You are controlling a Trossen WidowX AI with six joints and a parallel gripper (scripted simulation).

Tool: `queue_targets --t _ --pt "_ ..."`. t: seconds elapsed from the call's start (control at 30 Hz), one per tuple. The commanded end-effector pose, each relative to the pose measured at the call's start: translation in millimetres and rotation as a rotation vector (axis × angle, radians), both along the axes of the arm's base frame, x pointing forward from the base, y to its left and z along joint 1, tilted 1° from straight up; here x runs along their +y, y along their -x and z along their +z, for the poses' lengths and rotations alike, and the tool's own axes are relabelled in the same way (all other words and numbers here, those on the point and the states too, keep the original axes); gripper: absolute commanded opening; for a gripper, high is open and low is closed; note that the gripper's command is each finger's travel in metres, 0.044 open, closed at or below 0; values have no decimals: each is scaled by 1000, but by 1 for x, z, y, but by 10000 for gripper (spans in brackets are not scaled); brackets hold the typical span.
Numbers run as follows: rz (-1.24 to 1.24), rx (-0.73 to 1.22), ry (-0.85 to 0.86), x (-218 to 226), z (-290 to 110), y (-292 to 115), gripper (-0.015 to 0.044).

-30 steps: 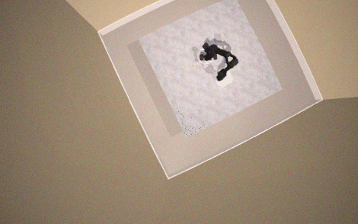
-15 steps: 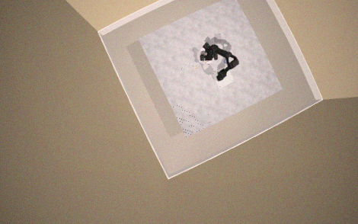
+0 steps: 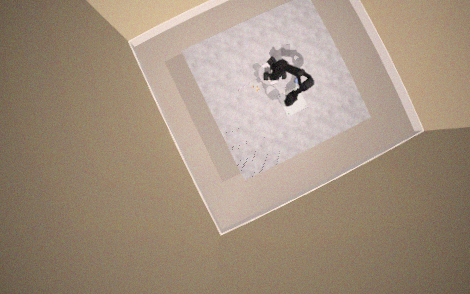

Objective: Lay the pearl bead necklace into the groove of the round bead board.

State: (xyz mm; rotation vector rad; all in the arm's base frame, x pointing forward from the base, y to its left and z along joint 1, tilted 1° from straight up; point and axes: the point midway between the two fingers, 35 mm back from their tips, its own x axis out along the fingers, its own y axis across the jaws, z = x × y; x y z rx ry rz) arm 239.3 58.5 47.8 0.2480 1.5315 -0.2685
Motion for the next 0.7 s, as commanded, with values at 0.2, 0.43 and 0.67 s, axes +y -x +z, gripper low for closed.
queue_targets --t 0.2,0.43,0.67 --pt "0 0 0 0 0 0 236" --pt "3 2 0 0 5 0 420" --pt "3 2 0 0 5 0 440"
